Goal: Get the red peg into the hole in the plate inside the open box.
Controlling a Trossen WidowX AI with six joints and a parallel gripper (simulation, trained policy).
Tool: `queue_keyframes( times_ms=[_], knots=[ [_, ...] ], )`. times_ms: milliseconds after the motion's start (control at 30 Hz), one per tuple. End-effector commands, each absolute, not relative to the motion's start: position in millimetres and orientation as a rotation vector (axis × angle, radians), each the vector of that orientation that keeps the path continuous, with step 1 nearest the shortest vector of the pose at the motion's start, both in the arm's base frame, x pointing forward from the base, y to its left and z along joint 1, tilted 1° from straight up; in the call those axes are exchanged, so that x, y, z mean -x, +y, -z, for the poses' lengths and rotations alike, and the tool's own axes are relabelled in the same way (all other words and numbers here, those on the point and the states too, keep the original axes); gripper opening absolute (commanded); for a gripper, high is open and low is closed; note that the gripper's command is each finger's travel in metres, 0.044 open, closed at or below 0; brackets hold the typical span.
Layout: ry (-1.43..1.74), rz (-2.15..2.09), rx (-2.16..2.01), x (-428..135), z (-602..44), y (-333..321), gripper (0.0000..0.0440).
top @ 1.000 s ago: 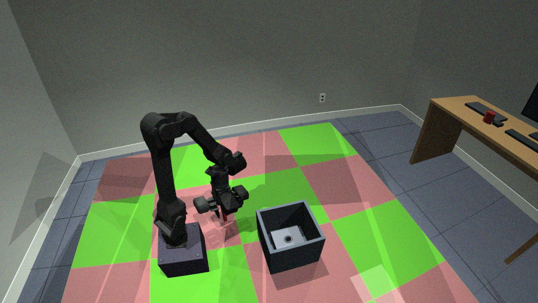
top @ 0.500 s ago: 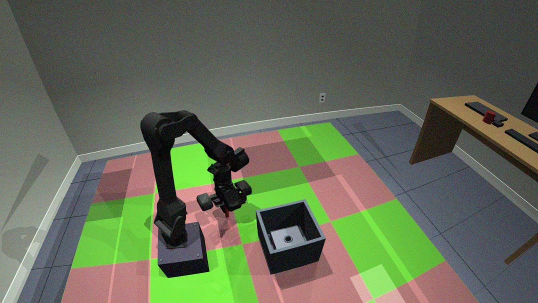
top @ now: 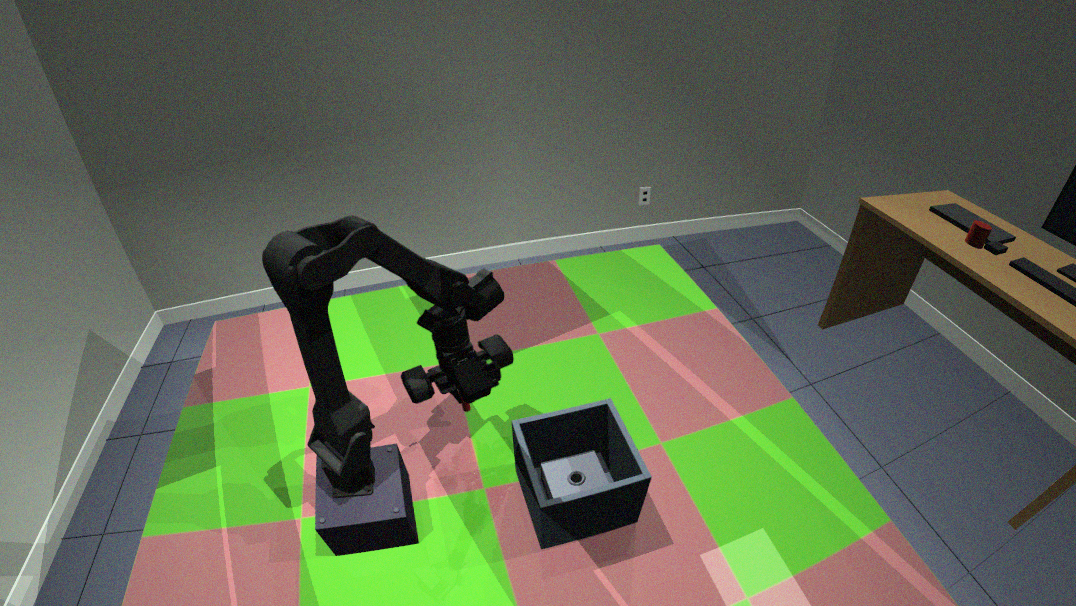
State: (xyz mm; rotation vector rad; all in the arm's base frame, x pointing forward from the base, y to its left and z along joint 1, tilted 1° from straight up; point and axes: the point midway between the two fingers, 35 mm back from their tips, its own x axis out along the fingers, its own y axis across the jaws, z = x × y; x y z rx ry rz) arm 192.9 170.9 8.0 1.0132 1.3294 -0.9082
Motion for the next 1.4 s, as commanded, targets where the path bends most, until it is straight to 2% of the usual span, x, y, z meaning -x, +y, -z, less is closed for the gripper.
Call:
queue_keyframes(
  times_ms=[0, 600, 1367],
  knots=[
    [1.318, 0.873, -1.057, -201, -23, 176, 0.0],
    [1.205, 0.728, -1.151, -249, -98, 170, 0.0],
    [1.067, 0.8, -1.142, -291, -141, 94, 0.0]
  ],
)
